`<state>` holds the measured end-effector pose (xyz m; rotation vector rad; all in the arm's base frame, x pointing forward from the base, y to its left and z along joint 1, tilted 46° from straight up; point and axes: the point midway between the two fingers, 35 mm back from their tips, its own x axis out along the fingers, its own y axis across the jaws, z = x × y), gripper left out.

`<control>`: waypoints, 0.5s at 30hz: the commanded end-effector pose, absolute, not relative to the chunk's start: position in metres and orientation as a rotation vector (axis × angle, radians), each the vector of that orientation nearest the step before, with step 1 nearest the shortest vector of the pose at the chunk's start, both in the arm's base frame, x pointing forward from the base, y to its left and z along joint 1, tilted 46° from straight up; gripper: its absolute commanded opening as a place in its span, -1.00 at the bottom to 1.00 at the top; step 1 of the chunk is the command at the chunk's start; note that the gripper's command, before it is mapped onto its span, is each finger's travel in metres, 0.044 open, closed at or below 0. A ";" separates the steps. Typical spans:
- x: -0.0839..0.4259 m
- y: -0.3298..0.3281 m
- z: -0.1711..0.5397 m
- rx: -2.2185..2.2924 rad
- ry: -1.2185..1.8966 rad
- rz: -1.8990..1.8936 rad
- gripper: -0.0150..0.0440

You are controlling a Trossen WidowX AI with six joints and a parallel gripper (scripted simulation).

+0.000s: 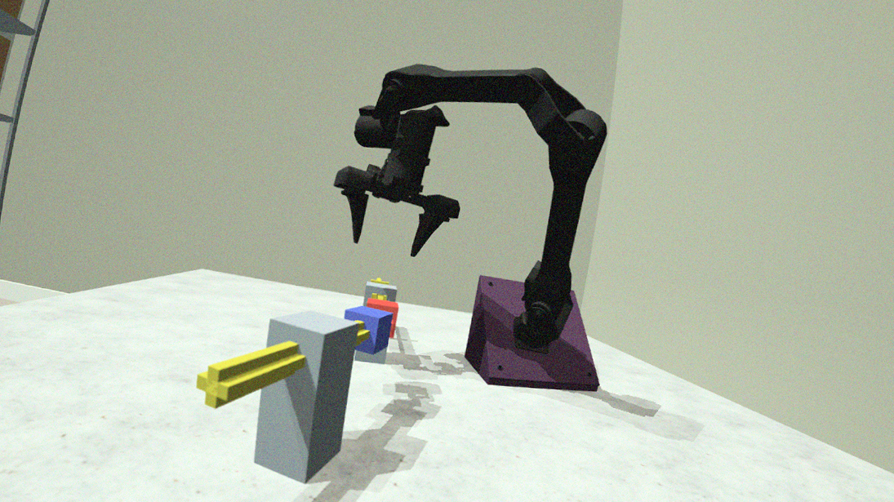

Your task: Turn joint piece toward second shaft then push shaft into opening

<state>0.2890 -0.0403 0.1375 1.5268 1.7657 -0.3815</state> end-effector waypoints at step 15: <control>0.286 -0.045 0.104 1.729 1.880 -0.622 1.00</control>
